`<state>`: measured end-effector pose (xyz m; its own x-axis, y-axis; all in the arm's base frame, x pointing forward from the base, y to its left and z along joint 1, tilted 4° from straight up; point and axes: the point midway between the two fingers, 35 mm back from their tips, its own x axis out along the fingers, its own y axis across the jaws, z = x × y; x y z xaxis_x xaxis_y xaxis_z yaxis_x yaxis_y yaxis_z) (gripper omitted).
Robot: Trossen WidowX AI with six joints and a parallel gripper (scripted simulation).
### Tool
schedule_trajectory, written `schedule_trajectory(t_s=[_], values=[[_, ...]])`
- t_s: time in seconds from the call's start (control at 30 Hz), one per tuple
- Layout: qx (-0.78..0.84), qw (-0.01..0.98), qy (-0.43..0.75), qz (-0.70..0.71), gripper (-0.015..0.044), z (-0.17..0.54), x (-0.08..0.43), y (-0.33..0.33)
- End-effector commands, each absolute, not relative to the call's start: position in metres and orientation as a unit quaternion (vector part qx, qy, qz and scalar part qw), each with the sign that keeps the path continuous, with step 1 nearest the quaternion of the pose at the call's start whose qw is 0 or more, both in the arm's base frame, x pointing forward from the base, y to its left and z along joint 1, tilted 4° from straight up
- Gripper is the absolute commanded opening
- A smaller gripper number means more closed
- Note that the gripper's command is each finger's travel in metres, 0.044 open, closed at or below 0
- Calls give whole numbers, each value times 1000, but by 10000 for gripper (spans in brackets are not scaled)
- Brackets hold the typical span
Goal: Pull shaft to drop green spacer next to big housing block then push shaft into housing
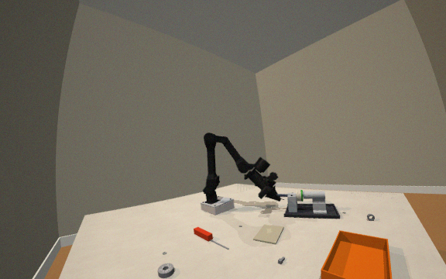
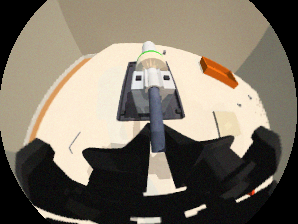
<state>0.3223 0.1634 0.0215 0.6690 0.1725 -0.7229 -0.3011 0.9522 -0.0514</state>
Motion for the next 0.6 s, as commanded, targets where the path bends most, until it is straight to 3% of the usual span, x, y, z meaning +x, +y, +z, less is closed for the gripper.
schedule_trajectory(t_s=[0.0,0.57], values=[[-82,910,385,128,0,22,322,163],[-82,910,385,128,0,22,320,162]])
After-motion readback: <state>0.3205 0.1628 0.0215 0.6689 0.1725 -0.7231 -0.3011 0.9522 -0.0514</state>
